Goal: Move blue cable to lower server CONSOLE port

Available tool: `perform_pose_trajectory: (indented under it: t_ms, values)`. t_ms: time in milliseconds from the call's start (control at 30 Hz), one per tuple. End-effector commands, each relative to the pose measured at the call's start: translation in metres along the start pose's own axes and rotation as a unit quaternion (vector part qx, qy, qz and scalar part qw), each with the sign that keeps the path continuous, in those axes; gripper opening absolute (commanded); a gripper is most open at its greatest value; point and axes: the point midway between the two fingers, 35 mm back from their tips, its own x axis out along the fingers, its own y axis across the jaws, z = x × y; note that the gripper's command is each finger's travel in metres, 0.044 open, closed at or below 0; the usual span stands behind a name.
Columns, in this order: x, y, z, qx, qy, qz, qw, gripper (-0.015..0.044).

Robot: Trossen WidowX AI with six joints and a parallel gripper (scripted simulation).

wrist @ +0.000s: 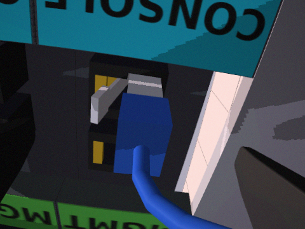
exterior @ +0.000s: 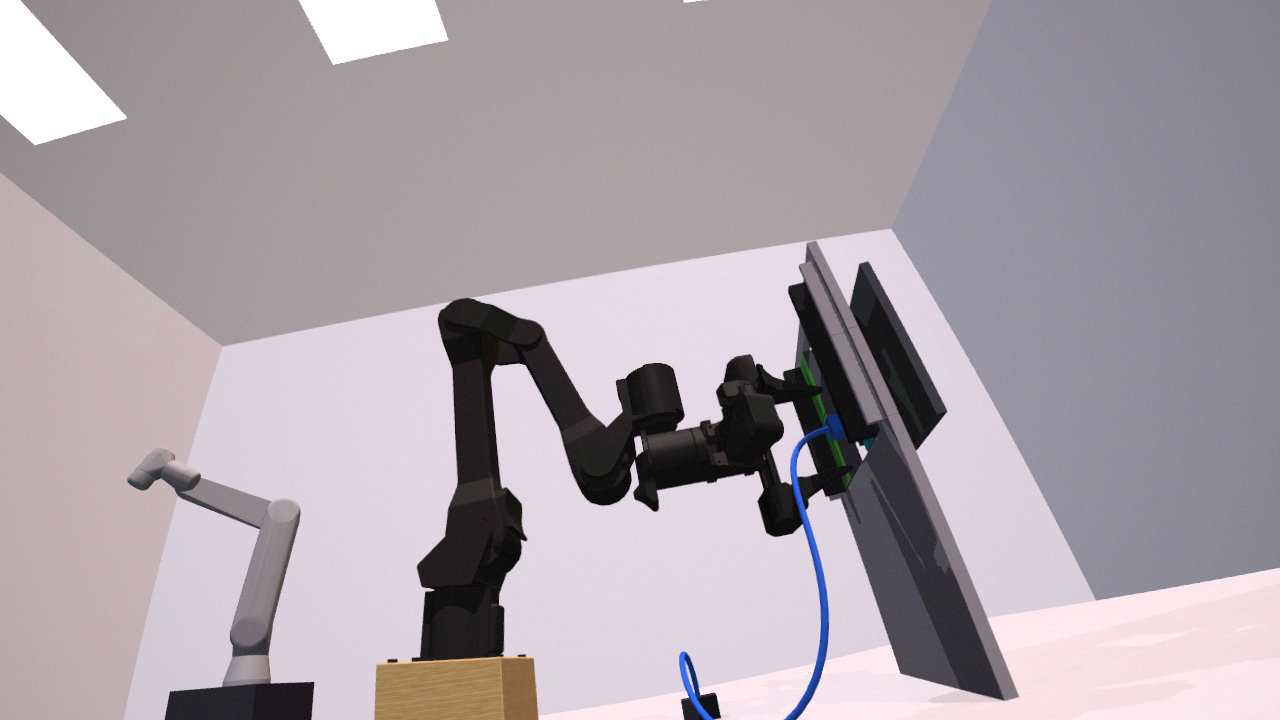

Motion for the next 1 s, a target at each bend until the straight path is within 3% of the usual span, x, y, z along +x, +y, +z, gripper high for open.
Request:
perform_pose_trajectory:
  t_ms: [0,967]
  values:
    - [-0.003,0.000,-0.001,-0.001,-0.002,0.002,1.000,0.0440]
    - [-0.009,-0.003,0.015,-0.002,-0.002,0.002,1.000,0.0440]
